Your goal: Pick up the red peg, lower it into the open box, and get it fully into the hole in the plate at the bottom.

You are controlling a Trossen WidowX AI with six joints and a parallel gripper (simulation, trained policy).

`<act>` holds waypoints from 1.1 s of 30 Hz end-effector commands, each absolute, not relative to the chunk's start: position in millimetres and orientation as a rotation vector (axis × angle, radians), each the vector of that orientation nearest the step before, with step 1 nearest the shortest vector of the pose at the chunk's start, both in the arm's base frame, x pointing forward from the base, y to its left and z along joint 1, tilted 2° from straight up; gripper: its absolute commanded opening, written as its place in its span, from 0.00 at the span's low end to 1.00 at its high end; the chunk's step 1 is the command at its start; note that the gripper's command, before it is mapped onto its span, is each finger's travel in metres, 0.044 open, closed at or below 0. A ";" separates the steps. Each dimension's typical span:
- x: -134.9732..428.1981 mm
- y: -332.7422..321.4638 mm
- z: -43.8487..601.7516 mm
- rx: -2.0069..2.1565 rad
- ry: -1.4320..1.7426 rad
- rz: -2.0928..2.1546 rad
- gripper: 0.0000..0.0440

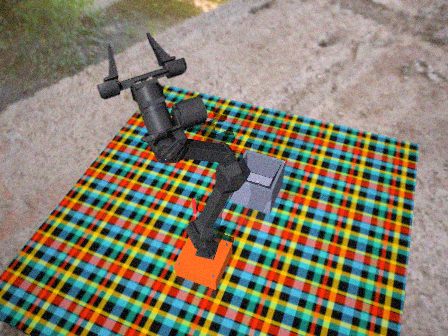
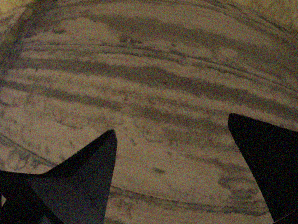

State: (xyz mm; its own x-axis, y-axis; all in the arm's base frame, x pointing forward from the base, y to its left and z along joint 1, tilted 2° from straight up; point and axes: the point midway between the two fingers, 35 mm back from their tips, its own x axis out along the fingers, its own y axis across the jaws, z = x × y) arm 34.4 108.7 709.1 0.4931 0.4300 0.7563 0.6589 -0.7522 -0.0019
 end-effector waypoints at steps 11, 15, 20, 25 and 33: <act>4.2 162.0 693.1 -2.587 -0.987 -1.487 1.00; 1.6 187.2 680.7 -2.664 -1.023 -1.607 1.00; 5.1 220.4 660.2 -2.773 -1.088 -1.731 1.00; 16.4 253.1 633.9 -2.896 -1.177 -1.820 1.00; 48.0 298.3 581.6 -3.119 -1.374 -1.869 1.00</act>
